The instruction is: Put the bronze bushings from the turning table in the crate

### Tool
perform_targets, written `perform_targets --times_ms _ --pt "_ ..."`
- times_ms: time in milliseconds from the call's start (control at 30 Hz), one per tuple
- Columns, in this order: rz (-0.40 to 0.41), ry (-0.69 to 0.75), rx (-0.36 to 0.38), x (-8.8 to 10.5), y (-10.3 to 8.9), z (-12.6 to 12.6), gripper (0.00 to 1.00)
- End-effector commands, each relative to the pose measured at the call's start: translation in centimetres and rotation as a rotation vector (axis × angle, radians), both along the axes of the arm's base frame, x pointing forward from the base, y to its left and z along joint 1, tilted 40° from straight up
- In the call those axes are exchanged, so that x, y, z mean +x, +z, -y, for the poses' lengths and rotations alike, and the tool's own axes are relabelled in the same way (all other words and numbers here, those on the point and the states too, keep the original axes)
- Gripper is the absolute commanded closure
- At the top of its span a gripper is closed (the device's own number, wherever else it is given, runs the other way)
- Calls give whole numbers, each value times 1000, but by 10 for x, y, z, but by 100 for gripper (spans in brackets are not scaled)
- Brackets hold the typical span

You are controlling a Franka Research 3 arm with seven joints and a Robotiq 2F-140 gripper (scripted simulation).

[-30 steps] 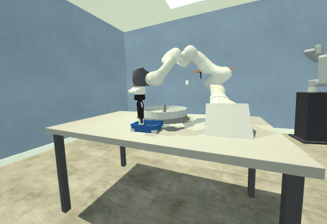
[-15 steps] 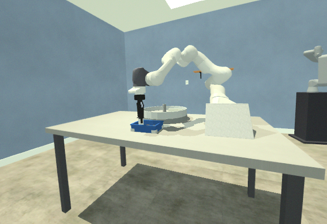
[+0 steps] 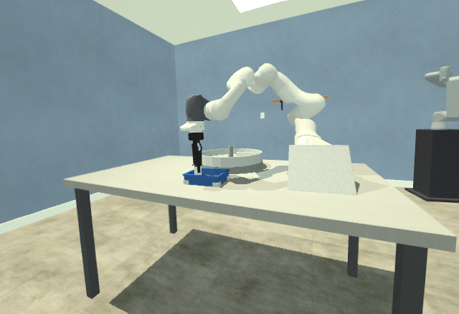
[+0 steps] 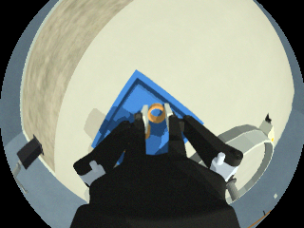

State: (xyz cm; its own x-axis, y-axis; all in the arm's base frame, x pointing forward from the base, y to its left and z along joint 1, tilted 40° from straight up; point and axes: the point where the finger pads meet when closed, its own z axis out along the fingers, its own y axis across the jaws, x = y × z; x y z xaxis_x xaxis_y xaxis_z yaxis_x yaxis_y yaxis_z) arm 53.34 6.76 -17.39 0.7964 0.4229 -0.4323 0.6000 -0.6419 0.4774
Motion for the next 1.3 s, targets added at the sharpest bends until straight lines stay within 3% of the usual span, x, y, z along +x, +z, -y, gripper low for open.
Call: perform_targets --times_ms 0,100,133,1267 --pt "6 -5 0 0 -1 1 100" --pt "6 -5 0 0 -1 1 100" --pt "6 -5 0 0 -1 1 76" --pt "6 -5 0 0 -1 1 76"
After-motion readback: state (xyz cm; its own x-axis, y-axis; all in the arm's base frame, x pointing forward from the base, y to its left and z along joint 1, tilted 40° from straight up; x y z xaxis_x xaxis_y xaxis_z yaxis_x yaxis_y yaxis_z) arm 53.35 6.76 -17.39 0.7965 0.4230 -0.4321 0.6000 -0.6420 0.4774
